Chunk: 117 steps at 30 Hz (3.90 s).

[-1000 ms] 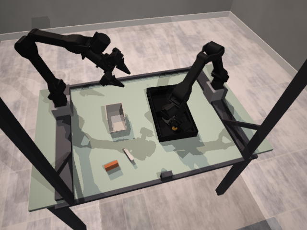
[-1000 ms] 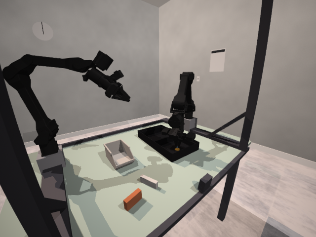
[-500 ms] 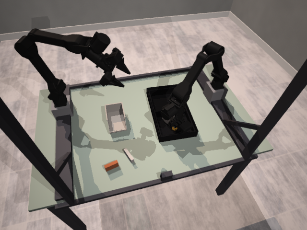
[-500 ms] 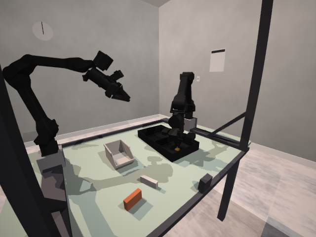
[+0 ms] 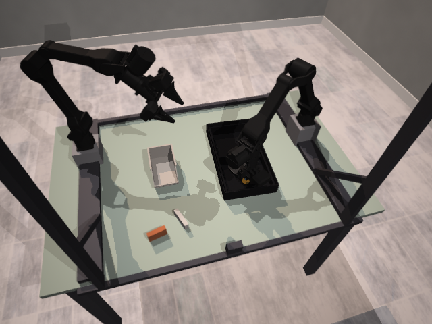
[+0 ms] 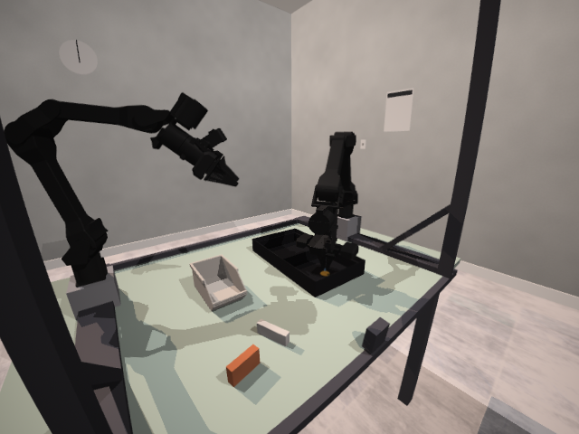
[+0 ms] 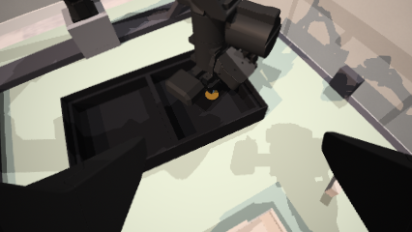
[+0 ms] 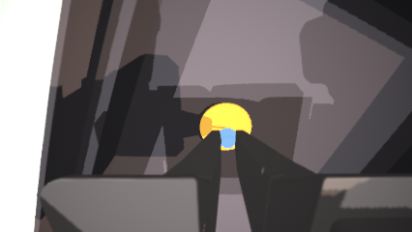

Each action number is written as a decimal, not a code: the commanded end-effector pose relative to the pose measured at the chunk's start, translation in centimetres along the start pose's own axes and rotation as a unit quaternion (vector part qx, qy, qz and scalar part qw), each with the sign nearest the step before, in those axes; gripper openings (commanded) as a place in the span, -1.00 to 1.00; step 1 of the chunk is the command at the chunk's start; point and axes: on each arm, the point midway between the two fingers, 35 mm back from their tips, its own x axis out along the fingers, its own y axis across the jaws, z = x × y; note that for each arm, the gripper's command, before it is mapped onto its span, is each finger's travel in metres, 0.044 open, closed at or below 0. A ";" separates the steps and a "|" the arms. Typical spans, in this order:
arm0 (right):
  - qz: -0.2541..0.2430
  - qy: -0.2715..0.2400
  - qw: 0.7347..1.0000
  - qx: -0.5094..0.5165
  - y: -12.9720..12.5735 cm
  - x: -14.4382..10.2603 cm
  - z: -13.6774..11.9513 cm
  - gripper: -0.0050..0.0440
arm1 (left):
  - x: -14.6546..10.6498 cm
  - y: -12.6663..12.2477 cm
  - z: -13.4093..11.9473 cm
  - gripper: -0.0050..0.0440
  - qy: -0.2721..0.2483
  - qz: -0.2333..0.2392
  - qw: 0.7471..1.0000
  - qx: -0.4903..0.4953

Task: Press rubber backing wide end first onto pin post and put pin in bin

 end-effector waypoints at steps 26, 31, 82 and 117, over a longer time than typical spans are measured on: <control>0.001 -0.008 1.000 0.000 0.2 0.2 0.6 -1.00 | -0.7 0.0 0.7 1.00 -0.013 0.000 1.000 0.001; 0.000 -0.002 1.000 0.000 0.1 0.7 0.0 -1.00 | -0.7 0.0 0.7 1.00 -0.013 0.000 1.000 0.001; -0.002 0.016 1.000 0.000 0.2 2.4 0.4 -1.00 | -0.7 0.0 0.7 1.00 -0.013 0.000 1.000 0.001; 0.000 0.005 1.000 -0.001 0.2 -7.4 1.5 -1.00 | -0.7 0.0 0.7 1.00 -0.013 0.000 1.000 0.001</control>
